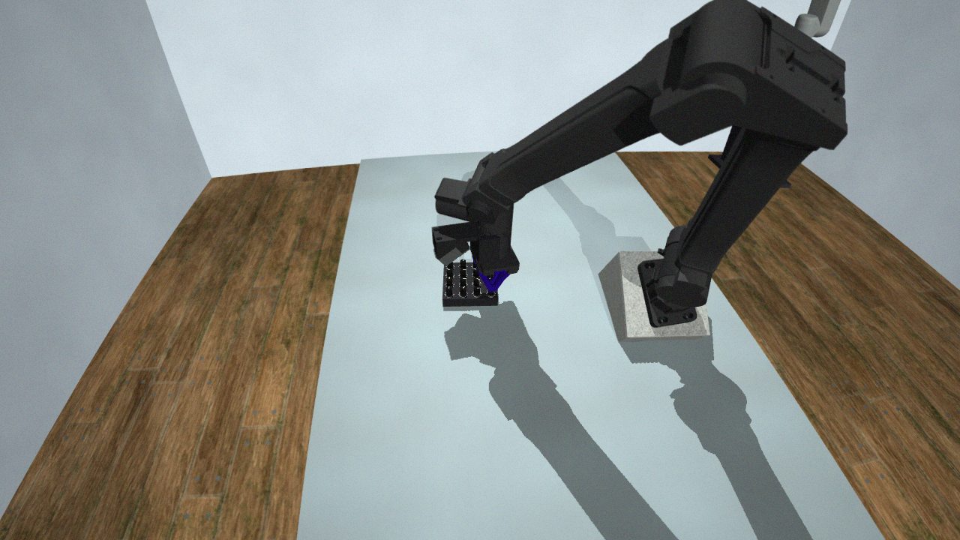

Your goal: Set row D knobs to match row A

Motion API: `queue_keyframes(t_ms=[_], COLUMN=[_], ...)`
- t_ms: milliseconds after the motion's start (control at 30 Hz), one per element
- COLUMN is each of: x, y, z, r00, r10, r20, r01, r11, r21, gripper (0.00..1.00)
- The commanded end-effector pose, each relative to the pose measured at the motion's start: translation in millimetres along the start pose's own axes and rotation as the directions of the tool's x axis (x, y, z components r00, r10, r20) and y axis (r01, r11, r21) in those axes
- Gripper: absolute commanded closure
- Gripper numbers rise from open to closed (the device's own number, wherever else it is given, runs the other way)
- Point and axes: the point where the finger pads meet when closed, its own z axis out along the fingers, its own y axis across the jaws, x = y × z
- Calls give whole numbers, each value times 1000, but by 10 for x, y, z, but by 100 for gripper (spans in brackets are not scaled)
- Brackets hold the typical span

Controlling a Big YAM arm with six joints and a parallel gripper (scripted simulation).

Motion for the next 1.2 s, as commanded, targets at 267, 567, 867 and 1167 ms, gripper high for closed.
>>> queue_keyframes(t_ms=[267,567,867,1167], x=[-17,-17,-17,-164], y=[1,1,-22,-113], z=[53,53,8,-379], r00=[1000,1000,1000,999], r10=[-13,-13,-6,-18], r20=[-6,-6,-7,37], r01=[13,13,6,17], r11=[1000,1000,1000,1000], r21=[-9,-9,-11,27], gripper=[80,80,80,80])
